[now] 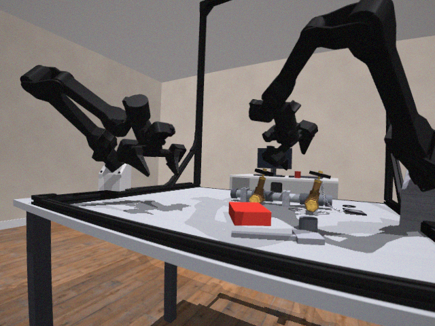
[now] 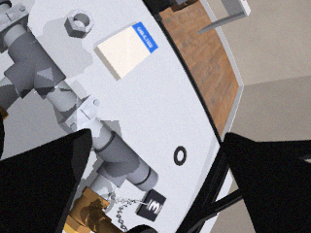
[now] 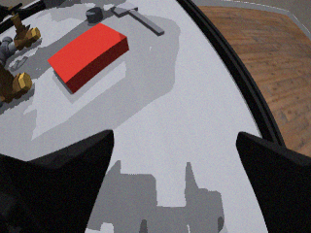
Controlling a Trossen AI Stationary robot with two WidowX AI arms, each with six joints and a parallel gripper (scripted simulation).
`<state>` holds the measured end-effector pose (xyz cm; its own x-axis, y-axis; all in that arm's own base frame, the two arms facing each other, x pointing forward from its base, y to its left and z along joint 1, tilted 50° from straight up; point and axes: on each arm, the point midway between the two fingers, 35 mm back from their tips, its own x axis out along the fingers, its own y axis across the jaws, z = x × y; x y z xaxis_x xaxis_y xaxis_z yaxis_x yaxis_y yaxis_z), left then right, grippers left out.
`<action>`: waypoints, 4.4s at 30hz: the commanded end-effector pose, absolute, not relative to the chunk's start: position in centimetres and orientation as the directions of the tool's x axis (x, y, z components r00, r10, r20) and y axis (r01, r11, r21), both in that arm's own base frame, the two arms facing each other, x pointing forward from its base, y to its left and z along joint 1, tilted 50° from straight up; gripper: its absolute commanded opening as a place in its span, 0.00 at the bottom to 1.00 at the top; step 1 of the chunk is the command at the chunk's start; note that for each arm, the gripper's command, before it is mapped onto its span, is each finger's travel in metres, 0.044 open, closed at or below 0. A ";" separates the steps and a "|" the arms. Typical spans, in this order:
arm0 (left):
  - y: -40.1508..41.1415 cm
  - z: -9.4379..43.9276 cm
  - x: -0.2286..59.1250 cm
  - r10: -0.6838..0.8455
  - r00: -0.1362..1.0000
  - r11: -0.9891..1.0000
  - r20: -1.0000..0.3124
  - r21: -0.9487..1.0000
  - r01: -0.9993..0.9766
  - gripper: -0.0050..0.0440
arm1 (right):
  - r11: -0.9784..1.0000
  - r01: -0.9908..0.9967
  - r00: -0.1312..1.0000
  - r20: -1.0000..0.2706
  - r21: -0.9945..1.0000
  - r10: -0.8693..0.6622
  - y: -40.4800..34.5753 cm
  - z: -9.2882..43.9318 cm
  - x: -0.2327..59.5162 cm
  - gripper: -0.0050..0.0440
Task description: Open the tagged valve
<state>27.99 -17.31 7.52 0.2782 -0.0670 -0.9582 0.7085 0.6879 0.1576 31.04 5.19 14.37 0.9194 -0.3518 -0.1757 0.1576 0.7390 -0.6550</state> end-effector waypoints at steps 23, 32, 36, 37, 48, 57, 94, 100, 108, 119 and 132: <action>-17.0 6.0 22.4 0.218 0.215 0.657 -0.952 0.306 0.689 0.92 | 0.739 0.158 0.919 -0.176 -0.655 -0.352 5.2 14.4 31.0 0.92; -15.5 8.9 16.2 0.596 0.473 0.310 -0.649 0.729 0.610 0.92 | 0.739 0.158 0.920 -0.175 -0.655 -0.351 5.2 14.4 31.0 0.92; -15.6 10.0 15.6 0.608 0.556 0.217 -0.567 0.792 0.570 0.92 | 0.739 0.158 0.920 -0.175 -0.655 -0.351 5.2 14.4 31.0 0.92; -15.7 10.3 15.4 0.607 0.576 0.196 -0.547 0.806 0.559 0.92 | 0.739 0.158 0.920 -0.175 -0.655 -0.351 5.2 14.4 31.0 0.92; -14.1 4.6 14.7 0.568 0.591 0.227 -0.572 0.800 0.556 0.92 | 0.739 0.158 0.920 -0.175 -0.655 -0.351 5.2 14.4 31.0 0.92; -11.4 -1.2 13.7 0.505 0.604 0.293 -0.616 0.781 0.552 0.92 | 0.739 0.158 0.920 -0.175 -0.655 -0.351 5.2 14.4 31.0 0.92; -7.5 -6.1 12.4 0.395 0.625 0.398 -0.673 0.739 0.544 0.92 | 0.739 0.158 0.920 -0.175 -0.655 -0.351 5.2 14.4 31.0 0.92; -7.5 -6.1 12.4 0.395 0.625 0.398 -0.673 0.739 0.544 0.92 | 0.739 0.158 0.920 -0.175 -0.655 -0.351 5.2 14.4 31.0 0.92; -7.5 -6.1 12.4 0.395 0.625 0.398 -0.673 0.739 0.544 0.92 | 0.739 0.158 0.920 -0.175 -0.655 -0.351 5.2 14.4 31.0 0.92; -7.5 -6.1 12.4 0.395 0.625 0.398 -0.673 0.739 0.544 0.92 | 0.739 0.158 0.920 -0.175 -0.655 -0.351 5.2 14.4 31.0 0.92; -13.9 0.8 15.6 0.448 0.611 0.350 -0.653 0.757 0.553 0.92 | 0.739 0.158 0.920 -0.175 -0.655 -0.351 5.2 14.4 31.0 0.92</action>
